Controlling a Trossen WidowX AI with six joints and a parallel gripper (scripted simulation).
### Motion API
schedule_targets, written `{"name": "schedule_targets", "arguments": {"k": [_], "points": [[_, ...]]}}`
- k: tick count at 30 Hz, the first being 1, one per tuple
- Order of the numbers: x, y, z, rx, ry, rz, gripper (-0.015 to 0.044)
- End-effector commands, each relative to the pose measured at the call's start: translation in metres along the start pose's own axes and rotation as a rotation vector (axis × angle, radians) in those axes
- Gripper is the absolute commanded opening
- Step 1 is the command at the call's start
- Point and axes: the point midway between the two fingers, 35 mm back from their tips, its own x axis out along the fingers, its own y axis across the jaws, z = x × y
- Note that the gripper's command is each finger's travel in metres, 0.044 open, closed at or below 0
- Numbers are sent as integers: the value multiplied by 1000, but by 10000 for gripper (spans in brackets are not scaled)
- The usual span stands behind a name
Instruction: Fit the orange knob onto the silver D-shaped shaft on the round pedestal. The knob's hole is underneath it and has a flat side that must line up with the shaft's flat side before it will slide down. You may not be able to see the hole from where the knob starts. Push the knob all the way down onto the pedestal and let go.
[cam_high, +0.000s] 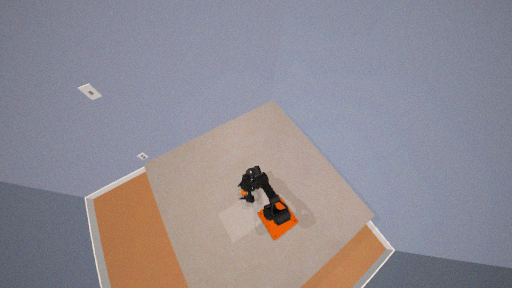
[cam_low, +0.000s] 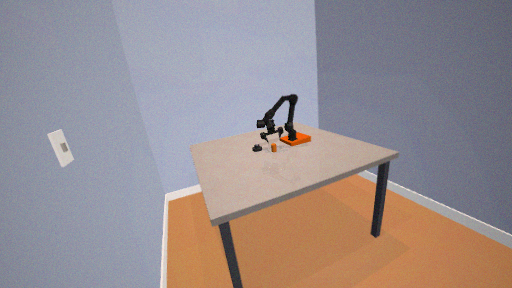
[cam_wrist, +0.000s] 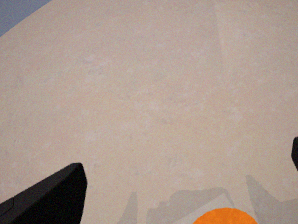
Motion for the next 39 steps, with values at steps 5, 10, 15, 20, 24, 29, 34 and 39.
{"name": "schedule_targets", "arguments": {"k": [5,10,15,20,24,29,34,39], "points": [[-6,6,10,44,605,-40,440],[-29,7,31,-24,895,-204,440],[-30,7,32,-27,904,-212,440],[-30,7,32,-27,904,-212,440],[-30,7,32,203,873,-323,440],[-30,6,32,665,780,-539,440],[-30,7,31,1124,647,-742,440],[-31,7,31,1442,529,-877,440]]}}
